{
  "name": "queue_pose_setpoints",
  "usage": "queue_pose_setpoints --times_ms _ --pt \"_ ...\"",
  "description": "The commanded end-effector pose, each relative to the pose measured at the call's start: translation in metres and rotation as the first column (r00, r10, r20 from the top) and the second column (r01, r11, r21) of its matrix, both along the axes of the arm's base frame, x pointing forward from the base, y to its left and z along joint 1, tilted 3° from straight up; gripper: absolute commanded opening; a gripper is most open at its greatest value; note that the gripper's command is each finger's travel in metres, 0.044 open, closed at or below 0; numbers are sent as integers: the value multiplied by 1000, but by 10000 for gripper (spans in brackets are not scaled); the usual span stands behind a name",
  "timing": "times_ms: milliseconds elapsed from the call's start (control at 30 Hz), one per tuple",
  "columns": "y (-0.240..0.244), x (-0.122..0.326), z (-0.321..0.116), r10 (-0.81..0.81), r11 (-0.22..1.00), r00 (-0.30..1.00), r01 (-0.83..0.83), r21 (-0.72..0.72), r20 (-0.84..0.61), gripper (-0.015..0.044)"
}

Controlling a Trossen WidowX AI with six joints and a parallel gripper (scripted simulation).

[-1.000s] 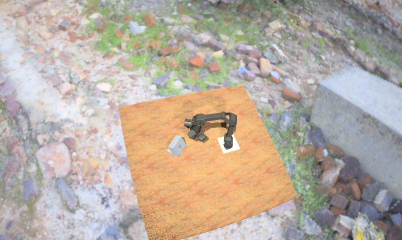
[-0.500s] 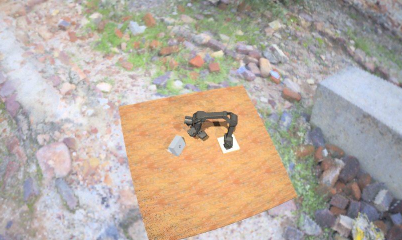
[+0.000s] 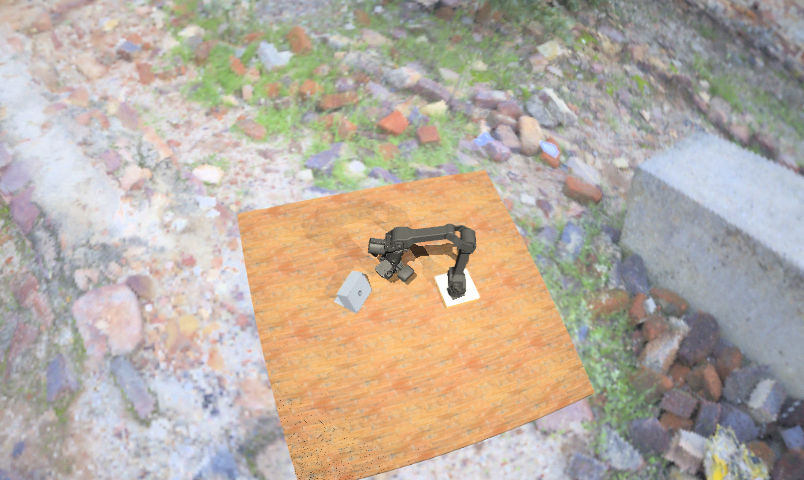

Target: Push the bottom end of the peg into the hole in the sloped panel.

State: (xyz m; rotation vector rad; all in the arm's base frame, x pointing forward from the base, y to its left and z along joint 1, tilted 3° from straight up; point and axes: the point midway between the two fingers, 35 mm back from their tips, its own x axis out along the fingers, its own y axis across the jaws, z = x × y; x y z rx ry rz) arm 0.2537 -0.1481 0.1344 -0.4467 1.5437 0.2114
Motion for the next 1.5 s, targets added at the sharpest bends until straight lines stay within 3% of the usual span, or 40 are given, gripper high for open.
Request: queue_pose_setpoints --times_ms 0,1467 --pt "2 1 -4 40 999 999 -40 -26 -11 0" --pt "27 26 -20 364 887 926 -377 -266 -99 0"
